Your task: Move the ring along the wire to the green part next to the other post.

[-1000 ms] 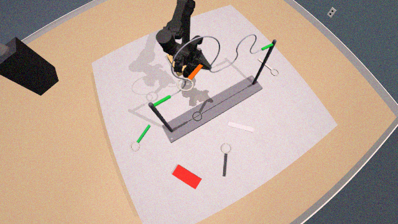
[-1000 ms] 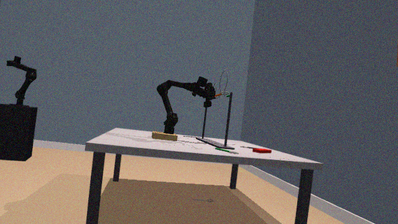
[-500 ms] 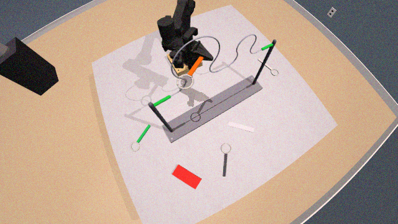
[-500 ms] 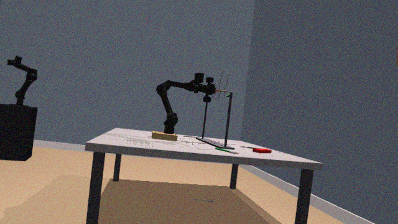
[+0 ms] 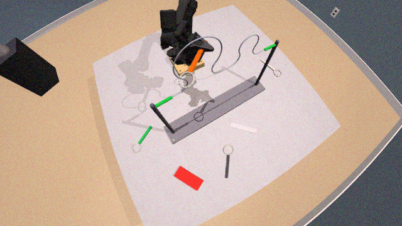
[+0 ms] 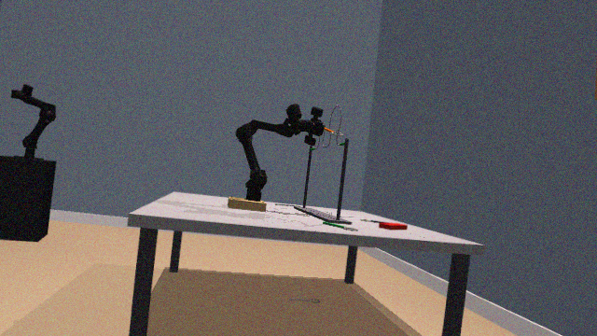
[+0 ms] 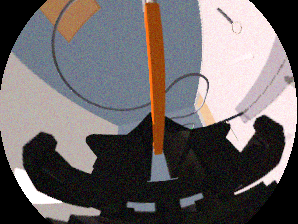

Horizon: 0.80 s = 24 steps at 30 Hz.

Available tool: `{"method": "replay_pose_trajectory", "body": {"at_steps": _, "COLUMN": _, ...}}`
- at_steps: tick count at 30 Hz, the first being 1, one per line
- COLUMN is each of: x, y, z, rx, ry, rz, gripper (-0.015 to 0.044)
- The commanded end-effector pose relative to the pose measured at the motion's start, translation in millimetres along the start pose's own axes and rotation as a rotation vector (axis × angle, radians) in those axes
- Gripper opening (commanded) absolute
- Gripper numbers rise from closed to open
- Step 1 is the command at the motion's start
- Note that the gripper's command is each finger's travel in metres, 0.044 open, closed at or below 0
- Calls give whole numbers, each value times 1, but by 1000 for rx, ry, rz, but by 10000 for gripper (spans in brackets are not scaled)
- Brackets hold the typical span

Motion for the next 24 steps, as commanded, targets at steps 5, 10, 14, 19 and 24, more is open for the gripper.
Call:
{"method": "replay_pose_trajectory", "body": {"at_steps": 5, "x": 20, "y": 2, "z": 5, "rx": -5, "ry": -120, "rz": 65, "gripper": -150}}
{"method": "replay_pose_trajectory", "body": {"at_steps": 10, "x": 31, "y": 3, "z": 8, "rx": -5, "ry": -175, "rz": 93, "gripper": -150}}
{"method": "replay_pose_trajectory", "body": {"at_steps": 14, "x": 37, "y": 4, "z": 10, "rx": -5, "ry": -196, "rz": 103, "gripper": -150}}
{"method": "replay_pose_trajectory", "body": {"at_steps": 19, "x": 41, "y": 5, "z": 12, "rx": -4, "ry": -194, "rz": 100, "gripper": -150}}
{"method": "replay_pose_trajectory", "body": {"at_steps": 24, "x": 44, "y": 6, "z": 13, "rx": -2, "ry": -172, "rz": 85, "gripper": -150}}
Point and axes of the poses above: the point midway between the two fingers, 35 mm back from their tips, its own y axis back along the fingers, its own x axis across the jaws, z = x × y, the point moved 4 cm from there along y, back along the fingers, and after that the axes turned 5 degrees about y, right-handed, at the moved point
